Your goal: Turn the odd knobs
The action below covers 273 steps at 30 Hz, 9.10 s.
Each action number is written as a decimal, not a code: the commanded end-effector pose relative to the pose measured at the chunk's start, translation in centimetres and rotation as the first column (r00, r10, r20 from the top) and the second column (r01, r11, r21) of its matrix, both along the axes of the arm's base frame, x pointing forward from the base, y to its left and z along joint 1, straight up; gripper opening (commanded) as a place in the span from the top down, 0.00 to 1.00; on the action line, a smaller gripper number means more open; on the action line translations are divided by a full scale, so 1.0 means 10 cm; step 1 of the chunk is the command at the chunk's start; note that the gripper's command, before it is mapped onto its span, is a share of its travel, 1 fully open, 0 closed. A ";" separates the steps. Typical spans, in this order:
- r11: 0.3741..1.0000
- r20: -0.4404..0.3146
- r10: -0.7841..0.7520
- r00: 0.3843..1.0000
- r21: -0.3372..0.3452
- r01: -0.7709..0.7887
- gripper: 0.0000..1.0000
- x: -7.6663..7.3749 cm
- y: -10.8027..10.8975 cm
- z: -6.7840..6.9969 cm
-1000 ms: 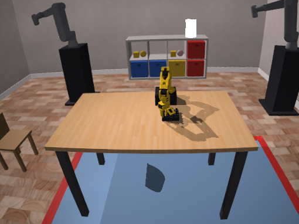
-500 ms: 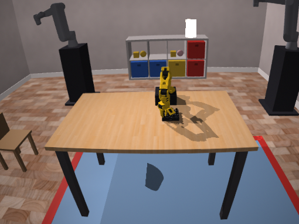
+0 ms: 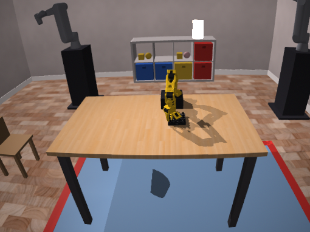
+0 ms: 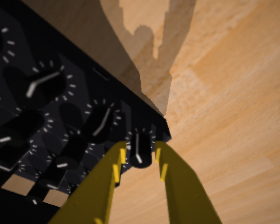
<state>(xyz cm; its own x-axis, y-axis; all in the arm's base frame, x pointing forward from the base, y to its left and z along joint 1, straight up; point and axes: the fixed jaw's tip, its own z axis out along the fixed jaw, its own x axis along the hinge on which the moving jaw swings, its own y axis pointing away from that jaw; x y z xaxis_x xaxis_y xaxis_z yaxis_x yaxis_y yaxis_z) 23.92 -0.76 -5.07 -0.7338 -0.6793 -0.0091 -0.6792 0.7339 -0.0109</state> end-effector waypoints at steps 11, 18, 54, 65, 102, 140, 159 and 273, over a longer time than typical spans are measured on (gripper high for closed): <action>1.000 -0.018 0.002 1.000 0.002 -0.002 0.92 -0.02 -0.02 -0.03; 1.000 -0.018 0.002 1.000 0.002 -0.002 0.95 -0.02 -0.02 -0.03; 0.952 -0.018 -0.307 0.951 0.001 0.307 0.99 -0.01 -0.01 -0.03; 0.892 -0.018 -0.452 0.892 0.000 0.452 0.99 0.00 0.00 -0.03; 0.501 -0.016 -0.865 0.501 -0.002 0.865 0.99 0.03 0.00 -0.03; 0.471 -0.016 -0.882 0.471 -0.002 0.882 0.99 0.03 0.00 -0.03; 0.471 -0.016 -0.882 0.471 -0.002 0.882 0.93 0.04 0.01 -0.03; 0.653 -0.017 -0.757 0.653 -0.001 0.757 0.91 -0.69 0.05 0.40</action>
